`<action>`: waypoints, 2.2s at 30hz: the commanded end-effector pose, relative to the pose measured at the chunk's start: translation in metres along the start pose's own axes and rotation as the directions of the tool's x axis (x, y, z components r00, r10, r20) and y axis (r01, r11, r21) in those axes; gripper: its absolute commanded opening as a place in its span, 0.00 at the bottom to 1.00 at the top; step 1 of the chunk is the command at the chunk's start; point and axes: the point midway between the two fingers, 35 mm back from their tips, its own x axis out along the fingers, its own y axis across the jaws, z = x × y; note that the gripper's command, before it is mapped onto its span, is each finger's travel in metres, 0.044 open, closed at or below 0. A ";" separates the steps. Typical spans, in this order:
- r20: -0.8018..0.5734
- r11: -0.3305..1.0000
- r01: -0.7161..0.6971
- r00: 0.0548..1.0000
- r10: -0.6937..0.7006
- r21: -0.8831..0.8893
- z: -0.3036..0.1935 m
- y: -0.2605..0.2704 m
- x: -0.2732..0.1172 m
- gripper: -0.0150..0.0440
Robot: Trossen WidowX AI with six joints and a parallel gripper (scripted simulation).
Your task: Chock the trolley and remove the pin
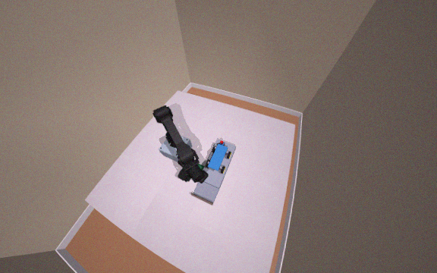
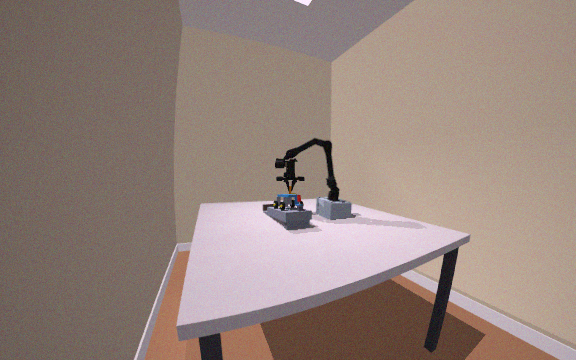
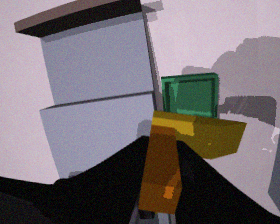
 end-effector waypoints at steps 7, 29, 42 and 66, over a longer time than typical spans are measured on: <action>-0.030 0.940 0.023 0.999 -0.013 0.341 0.001 0.001 0.000 0.25; -0.091 0.419 0.093 0.996 -0.025 0.903 0.003 0.001 0.000 0.25; -0.103 0.277 0.105 0.994 -0.023 0.955 0.002 0.014 0.003 0.25; -0.105 0.261 0.107 0.994 -0.021 0.959 -0.005 0.028 0.050 0.25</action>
